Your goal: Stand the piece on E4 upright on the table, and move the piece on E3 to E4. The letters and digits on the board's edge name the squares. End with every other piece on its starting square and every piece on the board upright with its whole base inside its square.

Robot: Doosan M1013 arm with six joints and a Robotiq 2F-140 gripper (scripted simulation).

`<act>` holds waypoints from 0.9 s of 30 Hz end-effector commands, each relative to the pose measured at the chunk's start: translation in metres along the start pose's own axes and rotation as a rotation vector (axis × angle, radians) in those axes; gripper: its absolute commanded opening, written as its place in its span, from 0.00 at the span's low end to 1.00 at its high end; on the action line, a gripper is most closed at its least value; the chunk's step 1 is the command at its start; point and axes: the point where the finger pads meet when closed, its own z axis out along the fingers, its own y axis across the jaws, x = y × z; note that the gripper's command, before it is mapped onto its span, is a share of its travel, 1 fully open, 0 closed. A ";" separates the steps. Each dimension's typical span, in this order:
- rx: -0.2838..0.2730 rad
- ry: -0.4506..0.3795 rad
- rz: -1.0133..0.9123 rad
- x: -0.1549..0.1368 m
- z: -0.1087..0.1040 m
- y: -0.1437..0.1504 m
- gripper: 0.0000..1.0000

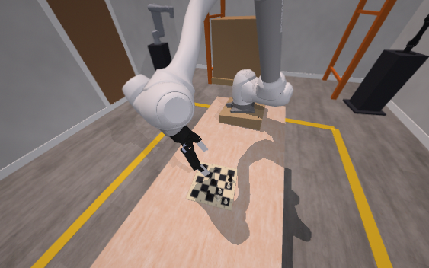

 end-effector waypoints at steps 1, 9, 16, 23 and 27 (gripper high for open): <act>0.090 -0.205 -0.128 0.047 0.020 0.014 1.00; 0.181 -0.411 -0.289 0.097 0.039 0.028 1.00; 0.198 -0.456 -0.324 0.108 0.043 0.032 1.00; 0.198 -0.456 -0.324 0.108 0.043 0.032 1.00; 0.198 -0.456 -0.324 0.108 0.043 0.032 1.00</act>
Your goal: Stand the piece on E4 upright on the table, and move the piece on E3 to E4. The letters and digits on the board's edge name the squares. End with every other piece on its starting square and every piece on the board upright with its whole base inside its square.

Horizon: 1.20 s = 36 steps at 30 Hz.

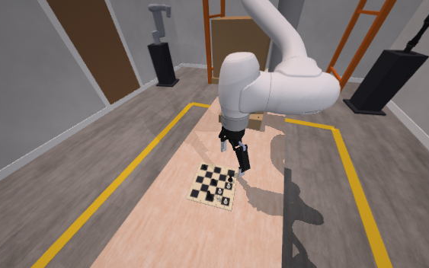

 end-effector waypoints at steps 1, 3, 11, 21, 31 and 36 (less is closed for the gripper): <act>0.000 0.000 0.000 0.000 0.000 0.000 1.00; 0.000 0.000 -0.005 0.000 0.000 0.000 1.00; 0.003 0.001 -0.386 0.000 0.005 0.000 1.00; 0.019 -0.005 -0.956 0.001 0.017 0.000 1.00; 0.012 0.009 -1.538 0.001 0.022 0.000 1.00; 0.007 0.012 -1.568 0.001 0.022 0.000 0.25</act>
